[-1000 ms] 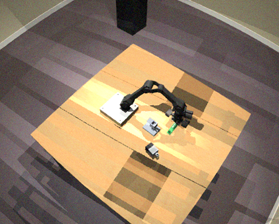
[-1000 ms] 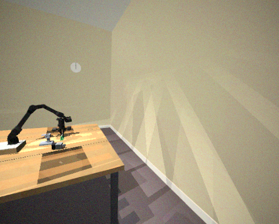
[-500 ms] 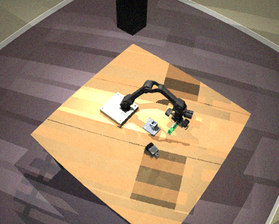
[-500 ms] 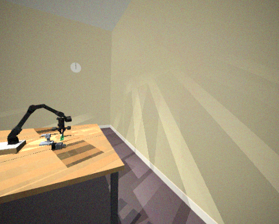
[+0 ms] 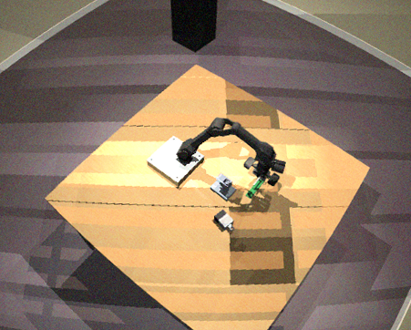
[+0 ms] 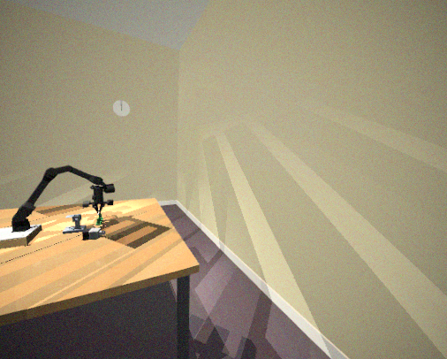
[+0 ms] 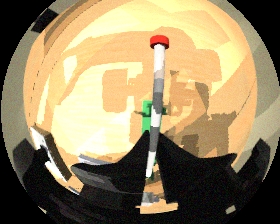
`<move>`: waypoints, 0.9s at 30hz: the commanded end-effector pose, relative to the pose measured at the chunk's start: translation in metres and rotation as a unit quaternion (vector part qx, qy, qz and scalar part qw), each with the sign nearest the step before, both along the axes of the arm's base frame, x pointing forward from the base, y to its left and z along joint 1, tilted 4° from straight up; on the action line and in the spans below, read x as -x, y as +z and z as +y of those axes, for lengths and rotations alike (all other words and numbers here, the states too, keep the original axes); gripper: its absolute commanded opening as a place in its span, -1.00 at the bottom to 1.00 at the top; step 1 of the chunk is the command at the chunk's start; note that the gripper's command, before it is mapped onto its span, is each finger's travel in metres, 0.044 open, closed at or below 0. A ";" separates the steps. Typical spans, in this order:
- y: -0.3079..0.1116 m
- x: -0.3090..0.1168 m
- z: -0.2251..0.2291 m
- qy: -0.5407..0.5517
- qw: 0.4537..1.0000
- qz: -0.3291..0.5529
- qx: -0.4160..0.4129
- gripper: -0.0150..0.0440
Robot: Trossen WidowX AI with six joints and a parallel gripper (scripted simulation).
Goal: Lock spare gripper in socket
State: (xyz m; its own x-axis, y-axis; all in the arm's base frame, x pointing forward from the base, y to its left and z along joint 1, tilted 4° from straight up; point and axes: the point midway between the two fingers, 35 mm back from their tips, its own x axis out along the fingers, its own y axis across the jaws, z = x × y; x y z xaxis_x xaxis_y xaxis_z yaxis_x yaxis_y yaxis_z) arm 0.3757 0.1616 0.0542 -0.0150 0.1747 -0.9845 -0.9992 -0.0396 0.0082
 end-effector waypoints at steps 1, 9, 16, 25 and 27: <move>0.000 0.000 0.000 0.000 1.000 0.000 0.000 -0.49; 0.001 -0.001 -0.008 0.000 1.000 0.000 0.001 -0.49; 0.005 -0.004 -0.030 0.001 1.000 0.000 0.002 -0.49; 0.010 -0.006 -0.057 0.001 1.000 0.000 0.003 -0.49; 0.011 -0.006 -0.059 0.001 1.000 0.000 0.003 -0.49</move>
State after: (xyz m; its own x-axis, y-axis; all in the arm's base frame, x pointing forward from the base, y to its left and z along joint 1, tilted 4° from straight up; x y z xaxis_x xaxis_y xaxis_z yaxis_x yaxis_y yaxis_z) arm 0.3817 0.1066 0.0599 -0.0225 0.1678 -0.9856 -0.9992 -0.0371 0.0165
